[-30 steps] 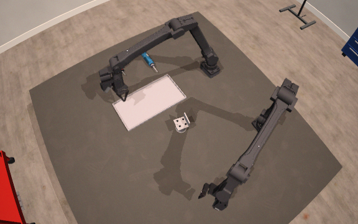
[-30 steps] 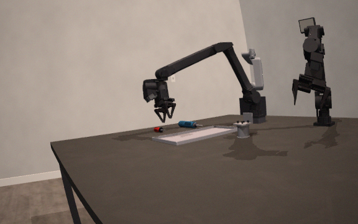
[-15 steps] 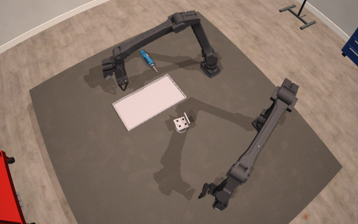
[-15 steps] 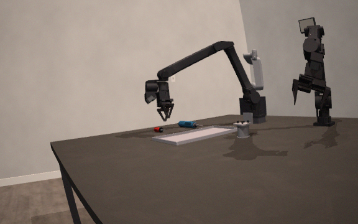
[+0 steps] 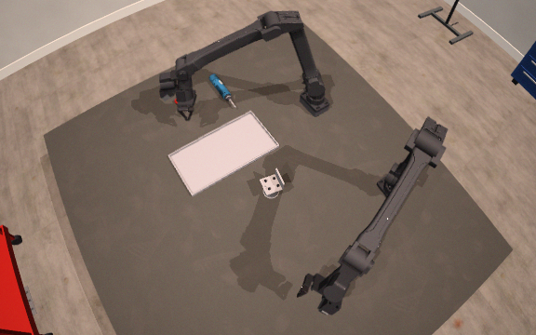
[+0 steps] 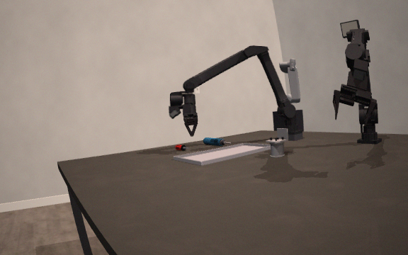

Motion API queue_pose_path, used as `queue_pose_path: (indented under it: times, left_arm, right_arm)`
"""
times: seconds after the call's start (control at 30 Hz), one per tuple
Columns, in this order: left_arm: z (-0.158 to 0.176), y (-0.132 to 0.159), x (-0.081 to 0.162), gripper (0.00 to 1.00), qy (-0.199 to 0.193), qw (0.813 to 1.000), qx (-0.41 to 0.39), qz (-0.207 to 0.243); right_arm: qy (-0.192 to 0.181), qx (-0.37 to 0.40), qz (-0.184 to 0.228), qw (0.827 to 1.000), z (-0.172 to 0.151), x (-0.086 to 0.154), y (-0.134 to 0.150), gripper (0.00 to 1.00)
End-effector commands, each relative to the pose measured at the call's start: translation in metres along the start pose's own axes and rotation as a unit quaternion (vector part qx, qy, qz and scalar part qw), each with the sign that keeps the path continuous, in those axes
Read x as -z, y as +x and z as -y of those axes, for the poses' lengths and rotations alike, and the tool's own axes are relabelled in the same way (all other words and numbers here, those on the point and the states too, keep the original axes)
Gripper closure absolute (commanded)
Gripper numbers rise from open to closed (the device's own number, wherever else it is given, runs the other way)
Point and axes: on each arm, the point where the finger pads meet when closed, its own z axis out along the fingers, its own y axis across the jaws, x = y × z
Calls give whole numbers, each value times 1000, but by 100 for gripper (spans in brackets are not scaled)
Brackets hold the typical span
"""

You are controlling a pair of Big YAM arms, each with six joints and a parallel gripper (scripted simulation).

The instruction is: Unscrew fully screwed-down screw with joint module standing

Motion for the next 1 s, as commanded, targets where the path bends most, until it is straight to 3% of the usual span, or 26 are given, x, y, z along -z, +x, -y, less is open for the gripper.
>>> queue_pose_path:
  times: [0.0, 0.17, 0.2, 0.37, 0.4, 0.7, 0.77, 0.93, 0.97]
  left_arm:
    - [8, -20, 10, 0, 6, 1000, -4, 20]
    - [8, -20, 10, 0, 6, 1000, -4, 20]
    - [8, -20, 10, 0, 6, 1000, -4, 20]
    - [8, -20, 10, 0, 6, 1000, -4, 20]
    - [8, -20, 10, 0, 6, 1000, -4, 20]
    - [8, -20, 10, 0, 6, 1000, -4, 20]
    - [8, -20, 10, 0, 6, 1000, -4, 20]
    - [8, -20, 10, 0, 6, 1000, -4, 20]
    - [8, -20, 10, 0, 6, 1000, -4, 20]
  right_arm:
    - [8, -70, 24, 997, 28, 19, 0, 35]
    - [28, -145, 29, 989, 66, 25, 12, 35]
    - [33, -162, 20, 986, 76, 16, 16, 35]
    - [35, -164, 11, 986, 78, 7, 18, 35]
    - [35, -164, 27, 985, 68, 23, 19, 35]
    - [67, -304, 48, 949, 139, 42, 50, 35]
    - [77, -334, 39, 939, 155, 33, 59, 35]
    - [78, -336, 31, 938, 156, 25, 60, 35]
    - [77, -336, 51, 937, 147, 42, 60, 35]
